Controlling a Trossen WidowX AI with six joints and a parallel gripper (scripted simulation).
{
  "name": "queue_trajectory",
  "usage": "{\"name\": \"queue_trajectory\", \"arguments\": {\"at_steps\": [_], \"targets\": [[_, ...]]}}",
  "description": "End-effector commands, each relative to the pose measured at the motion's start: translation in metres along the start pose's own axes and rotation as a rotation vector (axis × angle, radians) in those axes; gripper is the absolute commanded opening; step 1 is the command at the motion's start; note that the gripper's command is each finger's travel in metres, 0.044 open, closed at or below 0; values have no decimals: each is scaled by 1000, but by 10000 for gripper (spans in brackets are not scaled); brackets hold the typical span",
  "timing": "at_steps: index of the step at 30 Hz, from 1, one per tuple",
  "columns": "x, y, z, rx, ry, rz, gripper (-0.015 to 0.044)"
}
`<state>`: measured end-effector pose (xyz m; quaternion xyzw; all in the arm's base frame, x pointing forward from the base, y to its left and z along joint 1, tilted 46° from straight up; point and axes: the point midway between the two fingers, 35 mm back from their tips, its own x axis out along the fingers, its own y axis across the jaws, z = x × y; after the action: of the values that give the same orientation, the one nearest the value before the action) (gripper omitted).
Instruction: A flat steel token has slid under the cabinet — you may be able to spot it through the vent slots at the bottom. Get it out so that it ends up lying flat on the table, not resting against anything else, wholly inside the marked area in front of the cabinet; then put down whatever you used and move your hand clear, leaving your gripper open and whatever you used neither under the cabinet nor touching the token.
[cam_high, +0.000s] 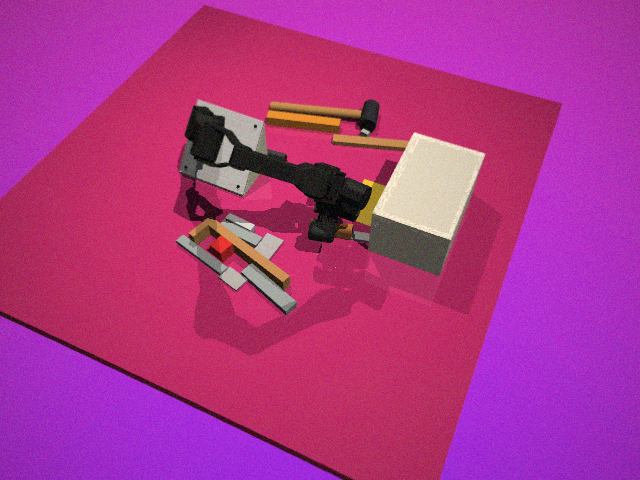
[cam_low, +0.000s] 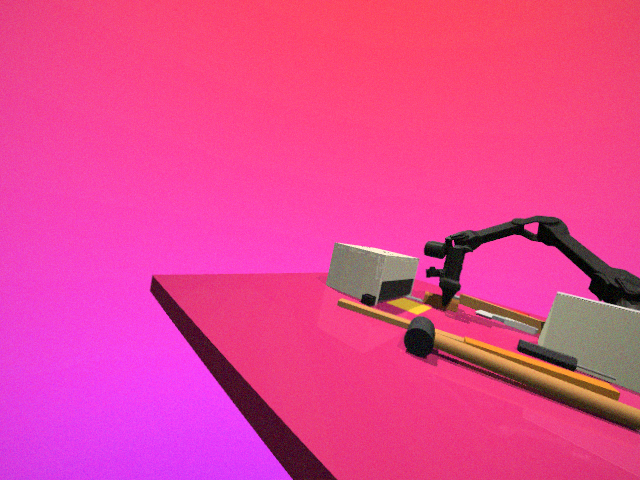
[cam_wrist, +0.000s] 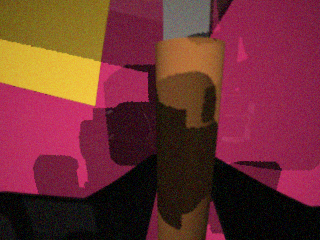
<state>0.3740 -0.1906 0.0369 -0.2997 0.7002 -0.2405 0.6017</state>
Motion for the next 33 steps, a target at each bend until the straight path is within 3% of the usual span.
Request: {"name": "queue_trajectory", "arguments": {"at_steps": [1,33], "targets": [[1,3,3,1,-1,-2,0],[2,35,3,1,-1,-1,0]]}}
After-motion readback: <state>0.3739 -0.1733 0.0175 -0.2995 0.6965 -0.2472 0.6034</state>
